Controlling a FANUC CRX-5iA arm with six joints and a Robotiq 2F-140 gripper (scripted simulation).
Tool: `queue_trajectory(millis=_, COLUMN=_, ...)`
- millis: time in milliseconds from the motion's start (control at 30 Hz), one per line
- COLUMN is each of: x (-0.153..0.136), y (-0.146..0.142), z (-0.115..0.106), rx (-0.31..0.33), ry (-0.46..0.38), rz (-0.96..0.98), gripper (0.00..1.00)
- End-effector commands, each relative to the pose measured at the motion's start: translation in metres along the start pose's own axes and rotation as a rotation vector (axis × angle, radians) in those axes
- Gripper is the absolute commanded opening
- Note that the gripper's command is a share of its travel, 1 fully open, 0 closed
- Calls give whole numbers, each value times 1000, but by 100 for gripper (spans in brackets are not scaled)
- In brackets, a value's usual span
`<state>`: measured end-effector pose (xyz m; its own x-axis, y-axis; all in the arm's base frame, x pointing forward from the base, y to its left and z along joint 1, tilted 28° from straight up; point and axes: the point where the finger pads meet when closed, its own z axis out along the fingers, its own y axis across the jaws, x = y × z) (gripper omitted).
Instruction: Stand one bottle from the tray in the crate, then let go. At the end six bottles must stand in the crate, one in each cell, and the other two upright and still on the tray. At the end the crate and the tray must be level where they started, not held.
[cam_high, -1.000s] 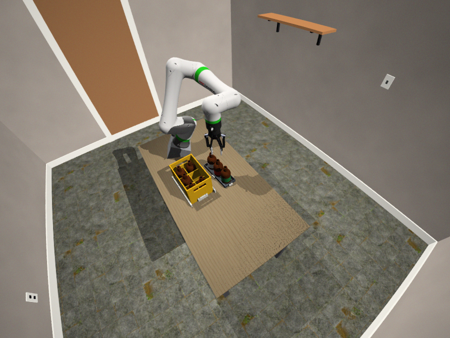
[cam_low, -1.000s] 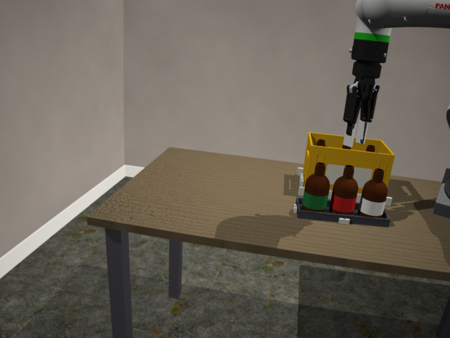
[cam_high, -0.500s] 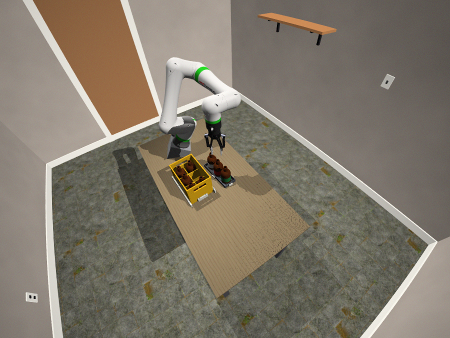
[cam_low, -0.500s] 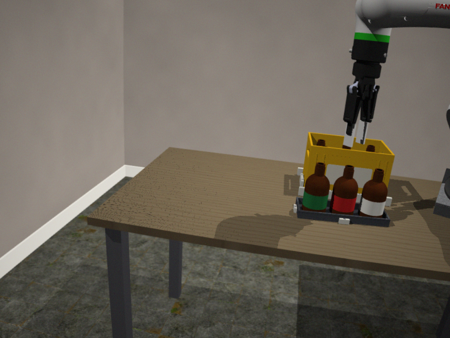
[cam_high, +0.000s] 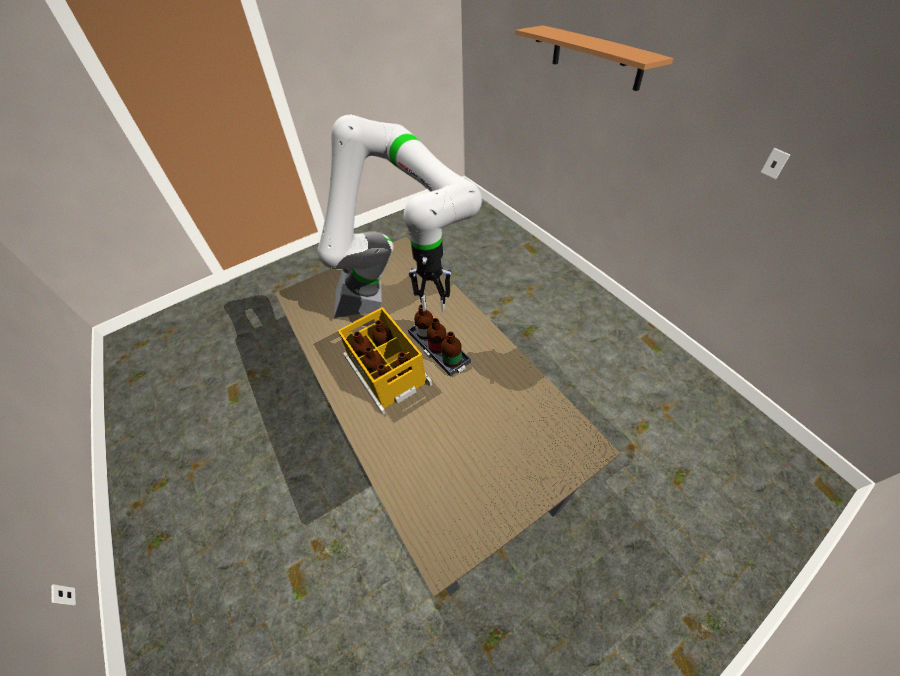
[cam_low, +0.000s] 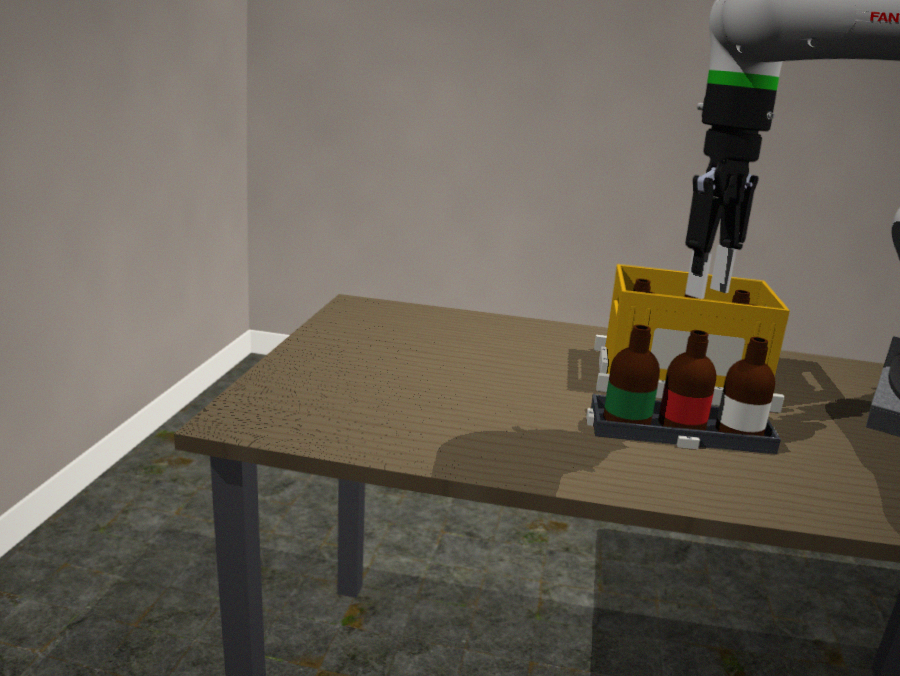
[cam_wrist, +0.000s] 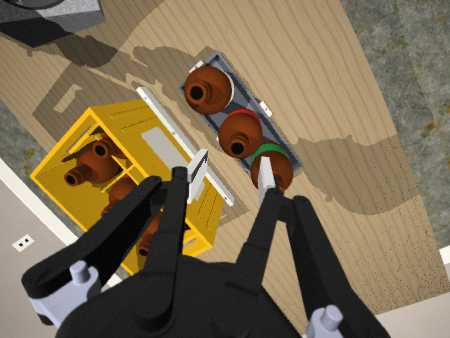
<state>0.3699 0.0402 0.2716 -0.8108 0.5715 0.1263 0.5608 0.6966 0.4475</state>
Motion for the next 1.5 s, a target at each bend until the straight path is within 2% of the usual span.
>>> queue_trajectory(millis=0, x=0, y=0, z=3, rx=0, ry=0, rz=0, gripper=38)
queue_trajectory(millis=700, x=0, y=0, z=29, rx=0, ry=0, rz=0, gripper=38)
queue_trajectory(millis=1467, x=0, y=0, z=40, rx=0, ry=0, rz=0, gripper=38)
